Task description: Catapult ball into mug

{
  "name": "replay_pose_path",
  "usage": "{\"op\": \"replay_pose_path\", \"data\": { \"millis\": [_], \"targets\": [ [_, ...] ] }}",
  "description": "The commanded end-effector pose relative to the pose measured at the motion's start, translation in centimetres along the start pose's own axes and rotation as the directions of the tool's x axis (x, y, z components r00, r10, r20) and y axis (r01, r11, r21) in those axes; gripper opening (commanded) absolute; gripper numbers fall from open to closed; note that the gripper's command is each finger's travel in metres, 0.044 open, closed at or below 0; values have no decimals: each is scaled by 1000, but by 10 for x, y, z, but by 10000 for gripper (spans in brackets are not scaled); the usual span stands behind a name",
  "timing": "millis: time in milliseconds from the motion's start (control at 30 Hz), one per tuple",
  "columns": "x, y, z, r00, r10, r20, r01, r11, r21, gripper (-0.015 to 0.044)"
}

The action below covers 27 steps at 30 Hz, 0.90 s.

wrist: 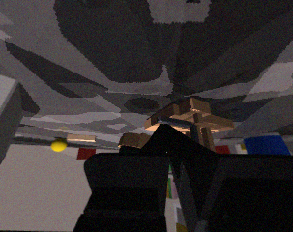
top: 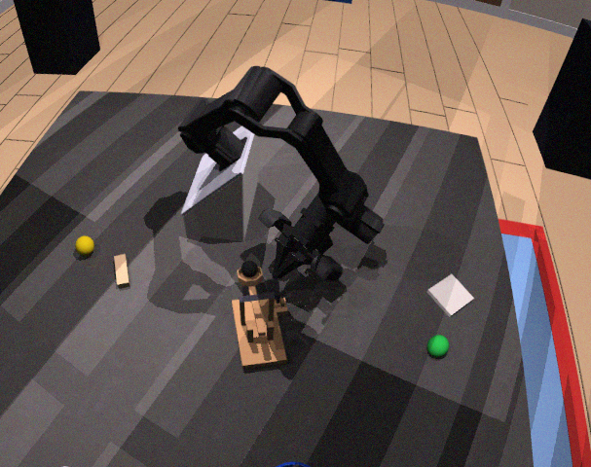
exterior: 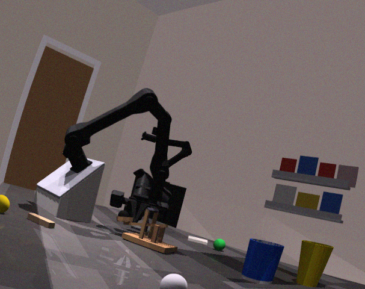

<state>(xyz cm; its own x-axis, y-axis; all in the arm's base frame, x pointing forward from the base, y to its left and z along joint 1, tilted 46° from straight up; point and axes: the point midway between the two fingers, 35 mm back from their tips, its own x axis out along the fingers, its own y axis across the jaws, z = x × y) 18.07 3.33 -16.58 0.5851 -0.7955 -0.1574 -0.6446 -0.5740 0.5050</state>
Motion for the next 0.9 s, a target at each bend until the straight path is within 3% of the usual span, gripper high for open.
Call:
{"op": "replay_pose_path", "data": {
  "millis": [0,333,667,833,867],
  "targets": [
    [7,5,6,1000,4,-6,-5,1000,-13,0],
    [20,5,20,1000,6,-8,-6,1000,-13,0],
    [-100,-30,-28,1000,-5,6,5,1000,0,0],
    [-108,-29,-31,1000,-4,4,4,1000,2,0],
    [-92,-31,-25,1000,-17,4,17,1000,-3,26]
  ]
}}
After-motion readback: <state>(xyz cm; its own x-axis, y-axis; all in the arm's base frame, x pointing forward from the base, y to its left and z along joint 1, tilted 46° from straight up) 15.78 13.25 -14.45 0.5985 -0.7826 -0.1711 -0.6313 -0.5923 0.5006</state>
